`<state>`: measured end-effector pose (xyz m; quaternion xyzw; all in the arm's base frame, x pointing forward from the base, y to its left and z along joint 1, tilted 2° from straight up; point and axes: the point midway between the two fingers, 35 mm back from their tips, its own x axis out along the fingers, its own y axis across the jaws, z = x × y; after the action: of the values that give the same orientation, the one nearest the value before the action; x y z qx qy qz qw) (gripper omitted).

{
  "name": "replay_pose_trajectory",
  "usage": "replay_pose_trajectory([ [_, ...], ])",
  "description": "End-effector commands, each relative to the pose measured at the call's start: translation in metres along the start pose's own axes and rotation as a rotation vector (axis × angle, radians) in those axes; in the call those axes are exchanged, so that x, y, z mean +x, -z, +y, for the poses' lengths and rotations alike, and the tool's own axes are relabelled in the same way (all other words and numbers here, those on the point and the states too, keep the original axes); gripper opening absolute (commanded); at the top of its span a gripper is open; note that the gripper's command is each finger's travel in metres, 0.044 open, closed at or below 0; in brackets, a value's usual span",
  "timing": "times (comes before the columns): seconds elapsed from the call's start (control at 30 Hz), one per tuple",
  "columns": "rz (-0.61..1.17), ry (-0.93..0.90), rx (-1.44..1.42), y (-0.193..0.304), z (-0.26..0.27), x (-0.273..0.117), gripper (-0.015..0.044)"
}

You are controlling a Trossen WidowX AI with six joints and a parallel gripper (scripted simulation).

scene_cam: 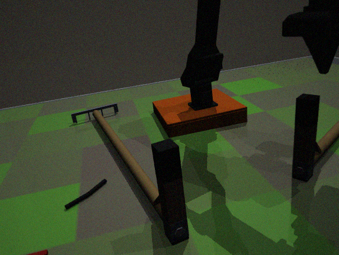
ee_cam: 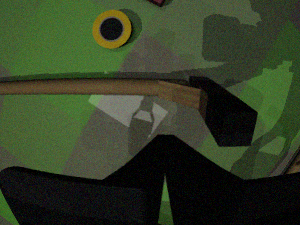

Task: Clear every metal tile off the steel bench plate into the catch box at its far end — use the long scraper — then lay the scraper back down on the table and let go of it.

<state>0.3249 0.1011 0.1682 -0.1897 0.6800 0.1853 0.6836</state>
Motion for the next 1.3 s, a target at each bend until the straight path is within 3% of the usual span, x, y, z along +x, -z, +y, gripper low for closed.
replay_pose_trajectory([
  [0.0, -0.002, 0.002, 0.003, 0.004, 0.007, 0.003, 0.0],
  [1.27, -0.002, 0.01, -0.004, 0.001, 0.009, 0.074, 0.0],
])
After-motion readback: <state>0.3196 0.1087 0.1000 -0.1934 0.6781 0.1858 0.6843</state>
